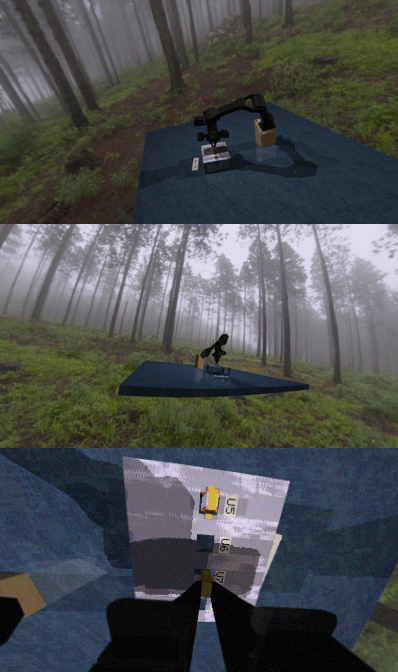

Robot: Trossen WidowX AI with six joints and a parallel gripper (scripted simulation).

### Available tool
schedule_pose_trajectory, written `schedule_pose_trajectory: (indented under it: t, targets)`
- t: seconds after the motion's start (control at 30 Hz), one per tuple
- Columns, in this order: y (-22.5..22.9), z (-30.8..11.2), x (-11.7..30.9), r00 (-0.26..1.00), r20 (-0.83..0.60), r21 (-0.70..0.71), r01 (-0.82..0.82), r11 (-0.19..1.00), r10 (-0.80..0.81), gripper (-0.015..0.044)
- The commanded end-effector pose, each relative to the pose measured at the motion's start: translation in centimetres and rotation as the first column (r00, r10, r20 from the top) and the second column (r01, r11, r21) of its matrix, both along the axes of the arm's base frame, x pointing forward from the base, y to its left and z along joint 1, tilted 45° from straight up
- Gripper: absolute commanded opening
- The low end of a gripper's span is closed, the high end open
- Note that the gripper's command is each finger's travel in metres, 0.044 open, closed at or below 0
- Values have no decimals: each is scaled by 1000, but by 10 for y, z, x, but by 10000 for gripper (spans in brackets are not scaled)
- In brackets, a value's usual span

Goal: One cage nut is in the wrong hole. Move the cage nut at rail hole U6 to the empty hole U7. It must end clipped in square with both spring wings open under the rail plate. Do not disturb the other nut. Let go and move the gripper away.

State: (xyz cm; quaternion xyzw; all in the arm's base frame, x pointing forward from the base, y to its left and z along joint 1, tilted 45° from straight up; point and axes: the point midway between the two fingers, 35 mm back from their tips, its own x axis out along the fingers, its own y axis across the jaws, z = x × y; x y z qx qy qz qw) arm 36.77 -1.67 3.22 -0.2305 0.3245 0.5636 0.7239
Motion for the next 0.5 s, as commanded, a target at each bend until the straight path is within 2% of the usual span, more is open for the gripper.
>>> schedule_pose_trajectory:
  t: [0.0, 0.47]
  targets:
    - [1, 0, 0, 1000, -2, 1, 3, 1000, -3, 25]
    - [1, -1, 0, 1000, 4, -1, 9, 1000, -9, 25]
